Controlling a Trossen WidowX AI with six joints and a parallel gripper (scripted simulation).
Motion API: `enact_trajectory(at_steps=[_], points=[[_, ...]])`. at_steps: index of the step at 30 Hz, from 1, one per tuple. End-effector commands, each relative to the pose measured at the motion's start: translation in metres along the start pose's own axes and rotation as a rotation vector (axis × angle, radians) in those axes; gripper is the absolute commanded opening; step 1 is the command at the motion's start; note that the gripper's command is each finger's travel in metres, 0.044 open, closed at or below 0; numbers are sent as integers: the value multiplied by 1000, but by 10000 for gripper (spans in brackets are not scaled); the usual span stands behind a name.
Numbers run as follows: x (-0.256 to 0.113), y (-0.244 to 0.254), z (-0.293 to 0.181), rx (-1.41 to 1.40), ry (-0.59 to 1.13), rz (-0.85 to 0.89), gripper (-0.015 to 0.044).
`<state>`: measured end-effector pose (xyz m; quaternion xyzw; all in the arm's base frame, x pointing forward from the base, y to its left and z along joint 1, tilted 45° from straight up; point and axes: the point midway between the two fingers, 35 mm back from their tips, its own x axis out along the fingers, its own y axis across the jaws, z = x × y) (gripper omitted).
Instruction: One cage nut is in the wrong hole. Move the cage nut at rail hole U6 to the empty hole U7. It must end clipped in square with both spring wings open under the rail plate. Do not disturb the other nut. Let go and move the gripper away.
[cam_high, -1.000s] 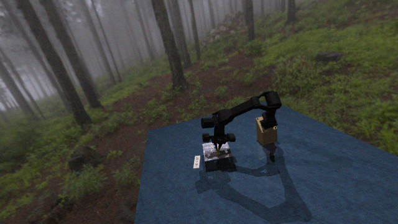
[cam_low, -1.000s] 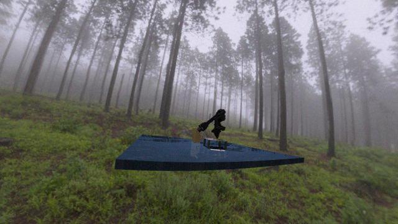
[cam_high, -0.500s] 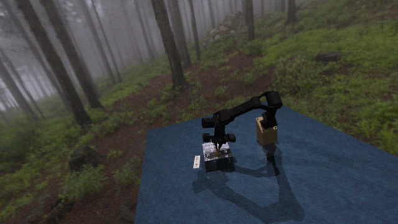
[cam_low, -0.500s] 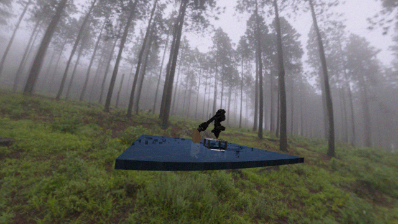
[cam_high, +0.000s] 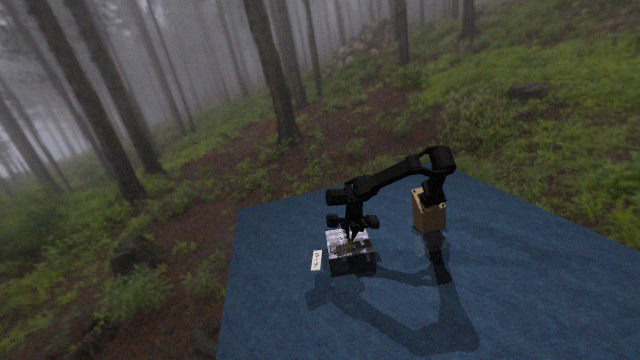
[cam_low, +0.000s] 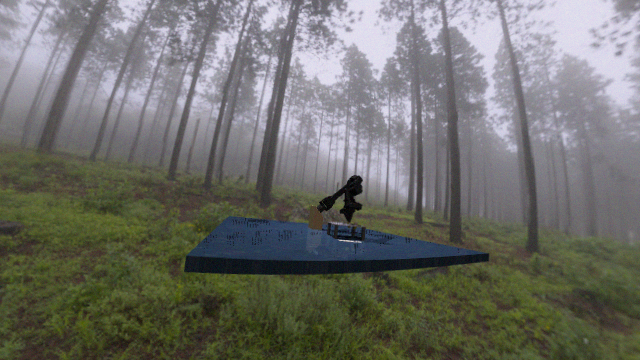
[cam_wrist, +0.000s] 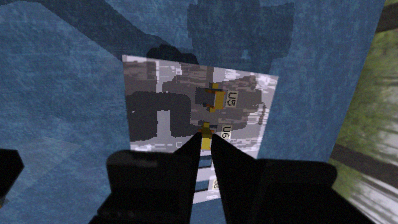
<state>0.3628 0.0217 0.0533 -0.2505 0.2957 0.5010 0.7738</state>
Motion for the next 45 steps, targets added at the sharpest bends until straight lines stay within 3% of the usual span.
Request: enact_trajectory(at_steps=[1, 45], points=[[0, 1, -1, 5, 4, -5, 27], [0, 3, -1, 6, 4, -65, 27]])
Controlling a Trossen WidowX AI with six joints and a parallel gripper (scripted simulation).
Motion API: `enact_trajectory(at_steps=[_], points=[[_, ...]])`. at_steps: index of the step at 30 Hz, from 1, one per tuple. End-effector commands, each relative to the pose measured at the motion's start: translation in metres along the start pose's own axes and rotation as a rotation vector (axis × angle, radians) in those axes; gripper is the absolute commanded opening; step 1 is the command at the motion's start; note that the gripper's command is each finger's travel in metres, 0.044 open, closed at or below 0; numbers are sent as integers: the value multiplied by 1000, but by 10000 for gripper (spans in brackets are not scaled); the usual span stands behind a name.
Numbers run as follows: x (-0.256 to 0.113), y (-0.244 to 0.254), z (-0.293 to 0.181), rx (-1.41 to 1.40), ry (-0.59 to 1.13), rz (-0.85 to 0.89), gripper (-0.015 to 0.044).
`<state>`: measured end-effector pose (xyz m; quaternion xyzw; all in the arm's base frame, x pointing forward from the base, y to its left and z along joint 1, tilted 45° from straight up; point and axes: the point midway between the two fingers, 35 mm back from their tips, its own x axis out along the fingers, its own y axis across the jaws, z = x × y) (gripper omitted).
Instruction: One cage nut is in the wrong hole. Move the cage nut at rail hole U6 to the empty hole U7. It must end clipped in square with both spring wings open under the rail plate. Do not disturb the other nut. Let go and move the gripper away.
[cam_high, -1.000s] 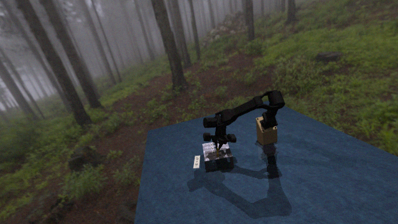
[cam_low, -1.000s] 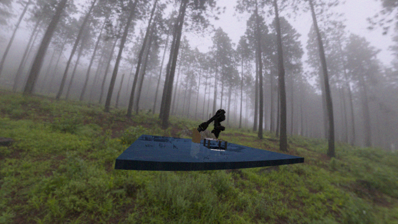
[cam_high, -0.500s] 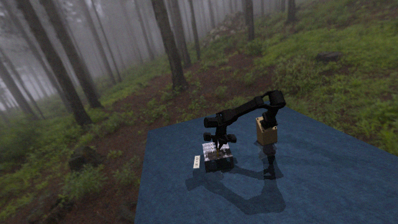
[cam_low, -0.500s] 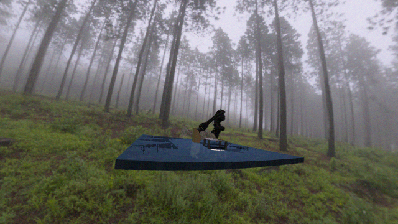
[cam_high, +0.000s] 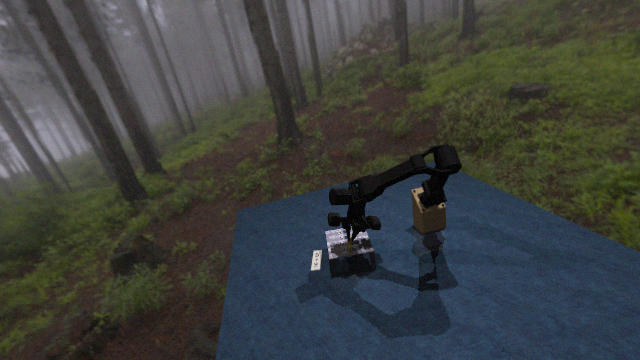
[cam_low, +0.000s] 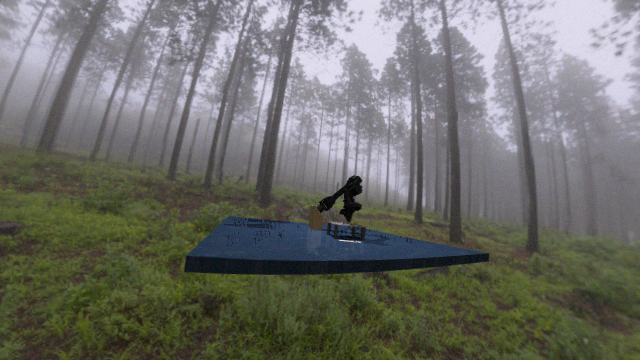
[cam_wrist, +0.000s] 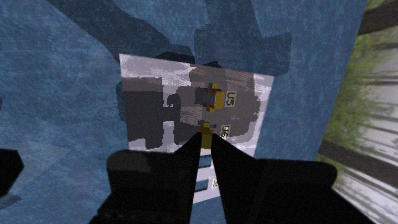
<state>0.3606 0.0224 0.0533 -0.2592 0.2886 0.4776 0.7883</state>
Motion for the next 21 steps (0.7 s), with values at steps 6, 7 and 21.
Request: enact_trajectory(at_steps=[6, 7, 21], points=[[0, 1, -1, 5, 4, -13, 27], [0, 1, -1, 5, 4, -14, 27], [0, 2, -1, 5, 4, -34, 27]])
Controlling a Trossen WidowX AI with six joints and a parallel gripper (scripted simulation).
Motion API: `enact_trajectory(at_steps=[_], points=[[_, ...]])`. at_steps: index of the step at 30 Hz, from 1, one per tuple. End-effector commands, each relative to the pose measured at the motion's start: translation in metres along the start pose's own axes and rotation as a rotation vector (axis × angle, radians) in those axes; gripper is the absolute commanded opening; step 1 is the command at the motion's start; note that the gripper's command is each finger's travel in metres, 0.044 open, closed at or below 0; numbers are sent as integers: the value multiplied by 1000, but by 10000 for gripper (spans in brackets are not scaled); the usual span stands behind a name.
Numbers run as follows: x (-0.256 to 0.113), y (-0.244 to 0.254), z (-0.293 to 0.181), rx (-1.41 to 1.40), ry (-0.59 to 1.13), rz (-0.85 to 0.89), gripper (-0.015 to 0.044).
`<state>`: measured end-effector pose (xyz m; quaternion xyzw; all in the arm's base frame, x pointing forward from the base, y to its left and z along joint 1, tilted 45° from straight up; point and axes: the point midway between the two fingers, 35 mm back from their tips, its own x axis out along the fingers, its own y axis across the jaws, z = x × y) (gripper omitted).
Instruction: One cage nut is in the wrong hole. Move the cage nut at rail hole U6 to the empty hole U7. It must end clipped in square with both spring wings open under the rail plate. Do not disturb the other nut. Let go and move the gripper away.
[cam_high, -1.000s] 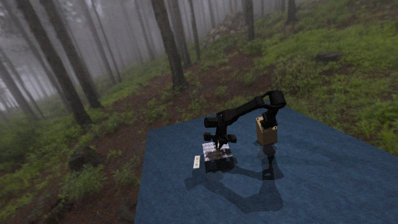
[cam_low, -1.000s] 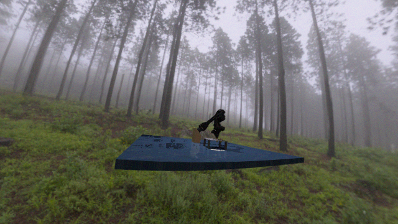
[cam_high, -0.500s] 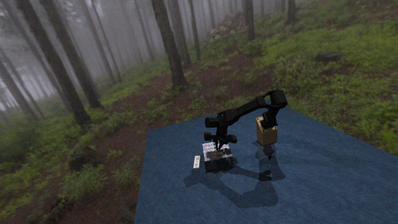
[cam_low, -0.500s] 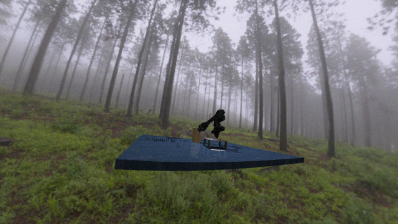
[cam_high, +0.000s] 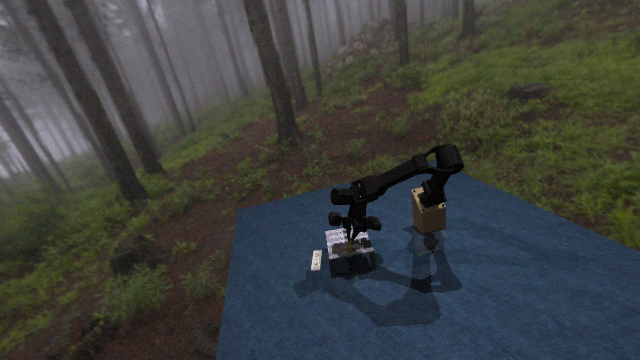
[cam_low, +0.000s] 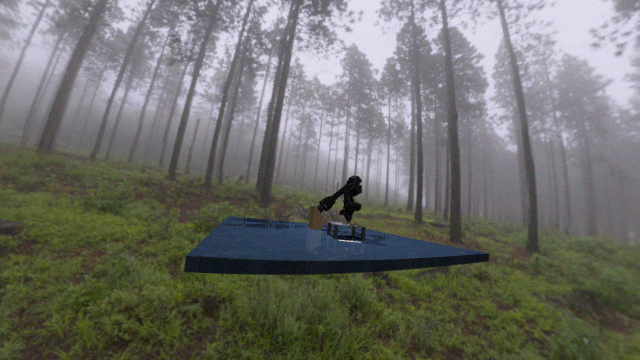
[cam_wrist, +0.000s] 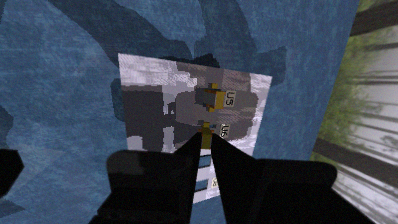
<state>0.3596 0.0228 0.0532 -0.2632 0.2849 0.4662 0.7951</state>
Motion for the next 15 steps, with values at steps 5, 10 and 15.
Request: enact_trajectory(at_steps=[5, 10, 15], points=[[0, 1, -1, 5, 4, -10, 27], [0, 2, -1, 5, 4, -18, 27], [0, 2, -1, 5, 4, -25, 27]])
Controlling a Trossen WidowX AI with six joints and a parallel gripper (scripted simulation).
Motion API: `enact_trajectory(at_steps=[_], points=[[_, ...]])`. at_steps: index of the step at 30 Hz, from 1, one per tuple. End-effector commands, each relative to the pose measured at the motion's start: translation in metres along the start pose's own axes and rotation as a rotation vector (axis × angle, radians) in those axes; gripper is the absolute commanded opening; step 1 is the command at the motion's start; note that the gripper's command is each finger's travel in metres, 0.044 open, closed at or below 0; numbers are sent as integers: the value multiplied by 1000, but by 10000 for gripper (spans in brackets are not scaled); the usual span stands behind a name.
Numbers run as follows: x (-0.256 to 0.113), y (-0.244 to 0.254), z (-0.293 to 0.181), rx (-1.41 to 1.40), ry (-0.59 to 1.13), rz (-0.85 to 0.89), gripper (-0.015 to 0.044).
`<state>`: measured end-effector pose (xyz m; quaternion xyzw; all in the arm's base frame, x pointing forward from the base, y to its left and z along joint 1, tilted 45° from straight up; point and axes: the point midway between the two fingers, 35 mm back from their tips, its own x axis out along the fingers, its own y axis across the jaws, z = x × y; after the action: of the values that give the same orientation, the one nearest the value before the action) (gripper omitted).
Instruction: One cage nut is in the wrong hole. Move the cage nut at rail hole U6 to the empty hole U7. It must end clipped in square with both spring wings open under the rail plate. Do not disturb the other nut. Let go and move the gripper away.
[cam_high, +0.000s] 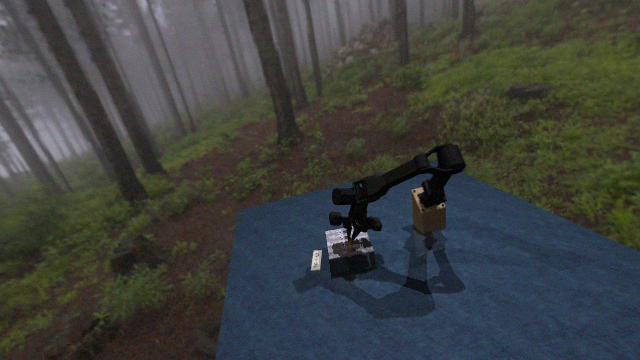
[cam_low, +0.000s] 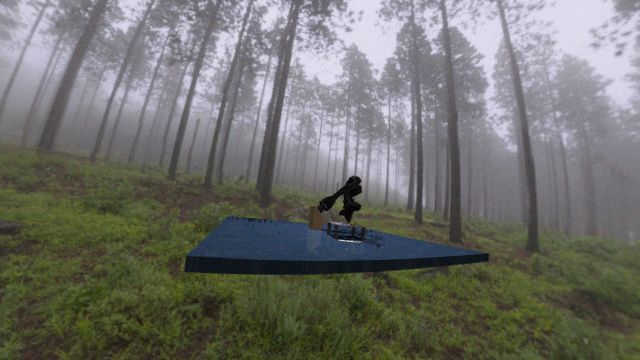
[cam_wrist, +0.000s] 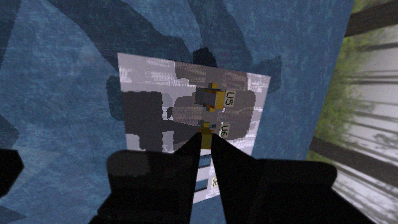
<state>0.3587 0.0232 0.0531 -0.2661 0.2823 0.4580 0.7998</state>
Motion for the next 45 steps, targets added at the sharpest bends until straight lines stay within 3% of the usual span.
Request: enact_trajectory(at_steps=[1, 45], points=[[0, 1, -1, 5, 4, -5, 27], [0, 3, -1, 6, 4, -64, 27]])
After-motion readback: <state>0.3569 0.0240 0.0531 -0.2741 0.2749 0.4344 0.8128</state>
